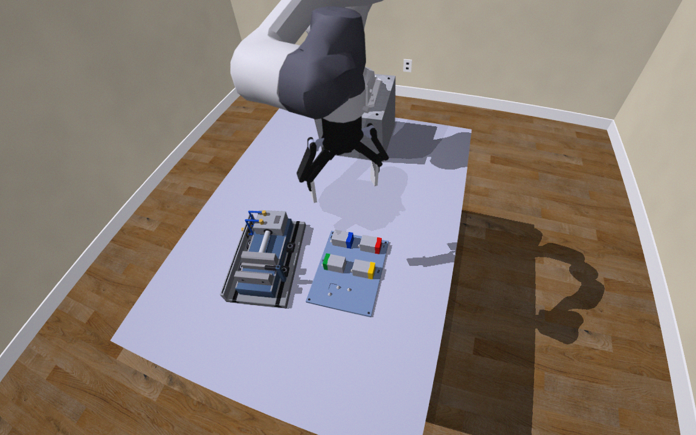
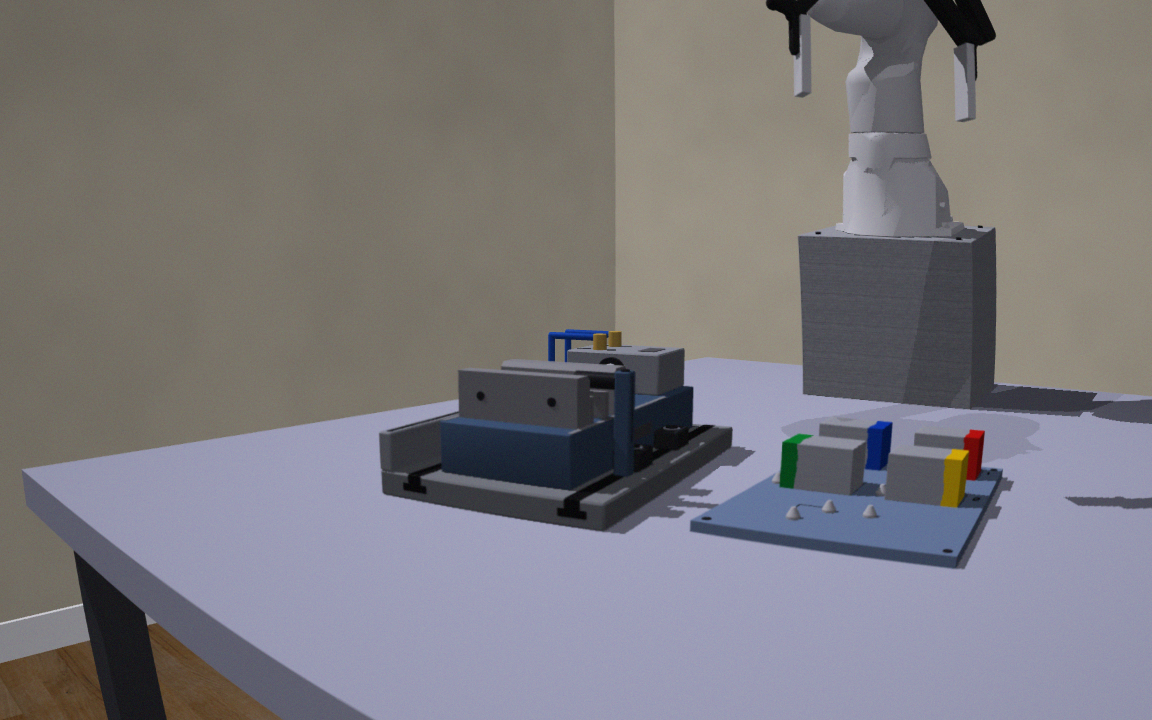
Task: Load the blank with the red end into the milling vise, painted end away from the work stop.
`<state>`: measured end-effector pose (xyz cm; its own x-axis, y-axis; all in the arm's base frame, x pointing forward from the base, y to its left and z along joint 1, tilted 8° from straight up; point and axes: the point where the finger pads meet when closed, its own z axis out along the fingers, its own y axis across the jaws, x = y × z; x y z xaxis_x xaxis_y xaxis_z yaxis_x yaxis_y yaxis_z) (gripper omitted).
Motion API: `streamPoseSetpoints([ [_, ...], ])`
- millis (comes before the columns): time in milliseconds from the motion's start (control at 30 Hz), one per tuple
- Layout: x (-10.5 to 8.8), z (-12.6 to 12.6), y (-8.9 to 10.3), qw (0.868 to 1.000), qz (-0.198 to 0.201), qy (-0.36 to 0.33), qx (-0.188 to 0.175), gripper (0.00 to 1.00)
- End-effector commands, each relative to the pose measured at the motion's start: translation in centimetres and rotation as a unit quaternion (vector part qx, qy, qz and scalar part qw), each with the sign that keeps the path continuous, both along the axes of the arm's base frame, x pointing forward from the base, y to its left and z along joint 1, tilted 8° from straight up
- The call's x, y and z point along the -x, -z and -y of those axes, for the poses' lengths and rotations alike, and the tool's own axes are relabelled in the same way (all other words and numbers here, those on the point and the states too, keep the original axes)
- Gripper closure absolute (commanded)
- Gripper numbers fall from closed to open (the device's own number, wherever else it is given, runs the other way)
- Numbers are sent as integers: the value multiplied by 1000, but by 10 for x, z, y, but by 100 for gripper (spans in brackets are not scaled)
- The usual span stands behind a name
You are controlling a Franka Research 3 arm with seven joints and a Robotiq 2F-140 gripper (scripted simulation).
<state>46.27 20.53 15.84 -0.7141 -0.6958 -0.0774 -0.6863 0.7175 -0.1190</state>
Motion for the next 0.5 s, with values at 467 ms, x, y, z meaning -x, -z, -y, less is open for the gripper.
streamPoseSetpoints([
  [467,3,-2,0,990,1,141,-21,0],
])
